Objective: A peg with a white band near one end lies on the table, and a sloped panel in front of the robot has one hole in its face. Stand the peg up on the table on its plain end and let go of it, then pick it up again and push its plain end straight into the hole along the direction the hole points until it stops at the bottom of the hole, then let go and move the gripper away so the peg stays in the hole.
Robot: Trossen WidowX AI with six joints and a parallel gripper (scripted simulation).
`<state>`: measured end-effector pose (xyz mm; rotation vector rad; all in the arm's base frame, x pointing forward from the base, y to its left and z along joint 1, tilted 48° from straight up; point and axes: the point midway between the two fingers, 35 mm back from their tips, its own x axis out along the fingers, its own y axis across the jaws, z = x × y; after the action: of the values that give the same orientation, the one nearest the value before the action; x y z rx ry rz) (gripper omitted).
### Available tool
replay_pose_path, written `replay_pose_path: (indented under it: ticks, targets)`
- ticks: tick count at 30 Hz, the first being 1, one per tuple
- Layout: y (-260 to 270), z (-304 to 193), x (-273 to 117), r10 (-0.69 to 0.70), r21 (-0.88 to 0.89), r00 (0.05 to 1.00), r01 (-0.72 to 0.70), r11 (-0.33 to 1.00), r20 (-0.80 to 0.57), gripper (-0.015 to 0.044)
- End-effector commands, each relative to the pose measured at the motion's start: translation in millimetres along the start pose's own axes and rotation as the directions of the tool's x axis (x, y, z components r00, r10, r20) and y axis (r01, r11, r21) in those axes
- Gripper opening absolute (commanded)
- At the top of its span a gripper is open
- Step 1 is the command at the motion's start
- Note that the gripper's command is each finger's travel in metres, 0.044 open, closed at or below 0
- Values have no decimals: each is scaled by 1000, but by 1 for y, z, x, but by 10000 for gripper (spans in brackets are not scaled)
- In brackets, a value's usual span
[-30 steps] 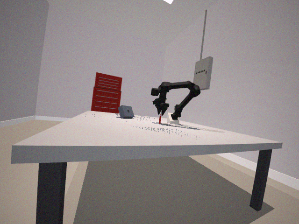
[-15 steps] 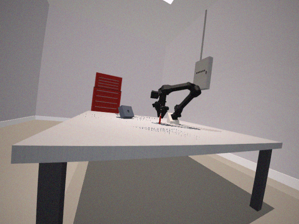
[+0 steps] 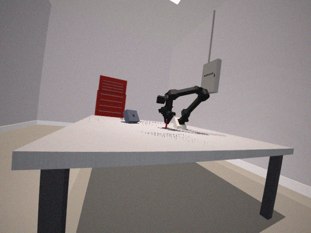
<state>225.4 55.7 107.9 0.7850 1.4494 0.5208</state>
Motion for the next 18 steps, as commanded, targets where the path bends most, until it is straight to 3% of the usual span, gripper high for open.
replay_pose_path:
  ticks: [1,6,13,18]
  targets:
    - [0,0,0,1,-2,1000,-1,1000,-1,177]
    - [0,0,0,1,-2,1000,-1,1000,-1,46]
    - [0,0,0,1,-2,1000,-1,1000,-1,0]
    - [0,1,-9,-2,-1,1000,2,1000,0,0]
